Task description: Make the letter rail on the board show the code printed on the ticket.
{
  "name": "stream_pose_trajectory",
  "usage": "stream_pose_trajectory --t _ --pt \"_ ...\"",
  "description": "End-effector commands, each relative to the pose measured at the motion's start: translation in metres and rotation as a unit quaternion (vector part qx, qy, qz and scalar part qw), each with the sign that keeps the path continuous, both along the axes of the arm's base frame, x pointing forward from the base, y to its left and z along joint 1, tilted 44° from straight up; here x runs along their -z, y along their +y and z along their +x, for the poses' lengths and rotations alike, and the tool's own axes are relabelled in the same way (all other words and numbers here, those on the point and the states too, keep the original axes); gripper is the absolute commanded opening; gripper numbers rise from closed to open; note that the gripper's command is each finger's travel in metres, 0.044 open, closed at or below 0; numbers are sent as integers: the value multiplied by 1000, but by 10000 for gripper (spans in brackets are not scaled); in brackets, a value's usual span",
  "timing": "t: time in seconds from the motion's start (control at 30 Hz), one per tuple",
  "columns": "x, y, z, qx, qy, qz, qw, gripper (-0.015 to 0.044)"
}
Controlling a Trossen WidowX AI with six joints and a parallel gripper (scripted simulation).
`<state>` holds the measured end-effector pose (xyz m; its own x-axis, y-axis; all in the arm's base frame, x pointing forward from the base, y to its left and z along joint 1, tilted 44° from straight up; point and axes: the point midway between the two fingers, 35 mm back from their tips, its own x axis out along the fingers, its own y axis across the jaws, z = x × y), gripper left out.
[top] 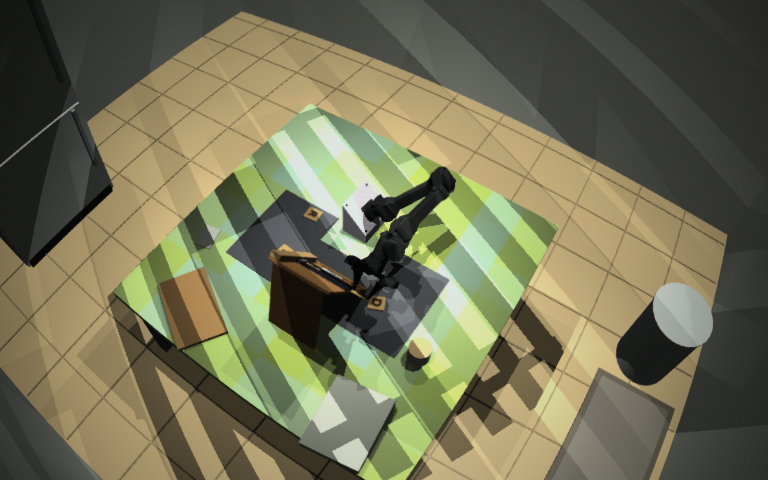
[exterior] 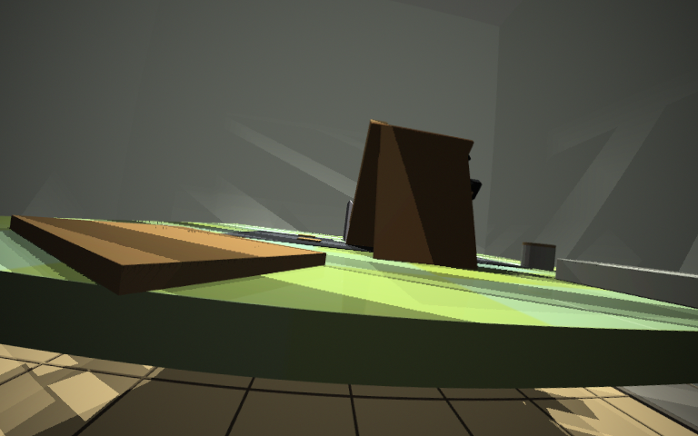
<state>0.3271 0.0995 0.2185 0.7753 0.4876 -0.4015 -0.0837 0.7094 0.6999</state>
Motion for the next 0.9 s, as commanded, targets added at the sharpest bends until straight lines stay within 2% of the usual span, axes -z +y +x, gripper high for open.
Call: stream_pose_trajectory --t 0.0,0.87 --pt "3 -1 0 -2 1 -1 1000 0" --pt "12 -10 1 -2 1 -1 1000 0"
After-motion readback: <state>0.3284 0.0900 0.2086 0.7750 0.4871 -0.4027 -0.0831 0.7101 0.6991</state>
